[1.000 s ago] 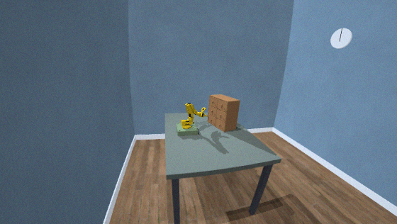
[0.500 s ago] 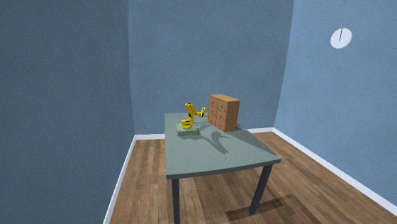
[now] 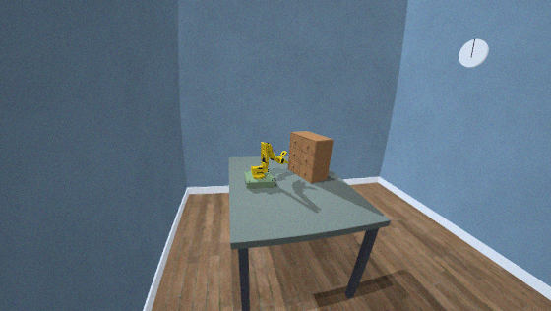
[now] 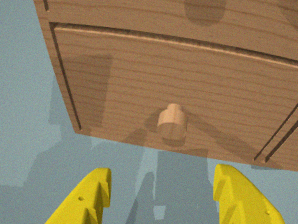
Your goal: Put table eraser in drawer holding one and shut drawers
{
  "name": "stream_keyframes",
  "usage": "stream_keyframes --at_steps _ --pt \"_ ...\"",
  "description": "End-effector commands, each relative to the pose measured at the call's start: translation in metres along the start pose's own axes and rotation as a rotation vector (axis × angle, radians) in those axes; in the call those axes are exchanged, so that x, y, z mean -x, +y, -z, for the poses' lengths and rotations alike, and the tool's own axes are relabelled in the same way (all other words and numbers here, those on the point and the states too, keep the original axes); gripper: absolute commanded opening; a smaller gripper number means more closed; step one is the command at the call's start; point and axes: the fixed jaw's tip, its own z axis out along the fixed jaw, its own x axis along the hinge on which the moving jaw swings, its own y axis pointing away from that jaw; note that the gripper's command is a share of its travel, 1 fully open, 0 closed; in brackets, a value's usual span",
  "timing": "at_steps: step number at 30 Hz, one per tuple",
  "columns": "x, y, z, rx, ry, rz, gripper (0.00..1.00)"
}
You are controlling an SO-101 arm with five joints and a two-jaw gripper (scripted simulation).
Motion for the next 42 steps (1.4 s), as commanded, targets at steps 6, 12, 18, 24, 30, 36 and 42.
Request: stream_keyframes --at_steps 6,12,18,24,30,36,42 --pt "-0.016 -0.006 -0.028 -0.018 -0.019 -0.016 0.21" --pt "-0.018 -0.006 -0.031 -0.02 -0.019 -0.016 0.21" --pt "-0.018 -0.006 -0.031 -0.02 -0.019 -0.016 0.21" --pt "-0.018 -0.006 -0.031 -0.02 -0.019 -0.016 0.21" --pt "-0.019 -0.007 -0.031 -0.022 -0.019 -0.017 0.21" --pt "-0.019 -0.007 -0.032 -0.024 -0.019 -0.018 0.21" --pt "-0.02 -0.008 -0.032 -0.026 -0.019 -0.018 0.21"
